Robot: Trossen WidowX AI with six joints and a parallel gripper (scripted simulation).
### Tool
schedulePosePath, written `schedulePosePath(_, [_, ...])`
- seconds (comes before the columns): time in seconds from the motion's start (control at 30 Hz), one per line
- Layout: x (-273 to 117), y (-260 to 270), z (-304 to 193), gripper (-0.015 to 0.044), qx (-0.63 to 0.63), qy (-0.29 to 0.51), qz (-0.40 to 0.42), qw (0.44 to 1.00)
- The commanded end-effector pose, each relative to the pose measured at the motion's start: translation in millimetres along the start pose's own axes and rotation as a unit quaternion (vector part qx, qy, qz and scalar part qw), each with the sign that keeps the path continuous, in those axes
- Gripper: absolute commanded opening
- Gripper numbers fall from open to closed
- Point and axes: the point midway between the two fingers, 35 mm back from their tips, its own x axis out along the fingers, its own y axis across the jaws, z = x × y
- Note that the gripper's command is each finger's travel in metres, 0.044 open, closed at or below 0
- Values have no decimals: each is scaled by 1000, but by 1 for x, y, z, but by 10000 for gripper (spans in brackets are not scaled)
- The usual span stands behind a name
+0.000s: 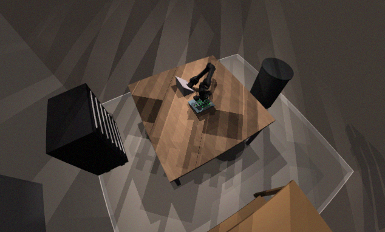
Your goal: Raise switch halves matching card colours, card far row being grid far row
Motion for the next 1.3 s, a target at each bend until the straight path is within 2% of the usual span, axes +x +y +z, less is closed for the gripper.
schedulePosePath(0.0, [7,0,-1,0,4,2,4,1000])
schedulePosePath(0.37, [21,0,-1,0,4,2,4,1000])
schedulePosePath(1.27, [21,0,-1,0,4,2,4,1000])
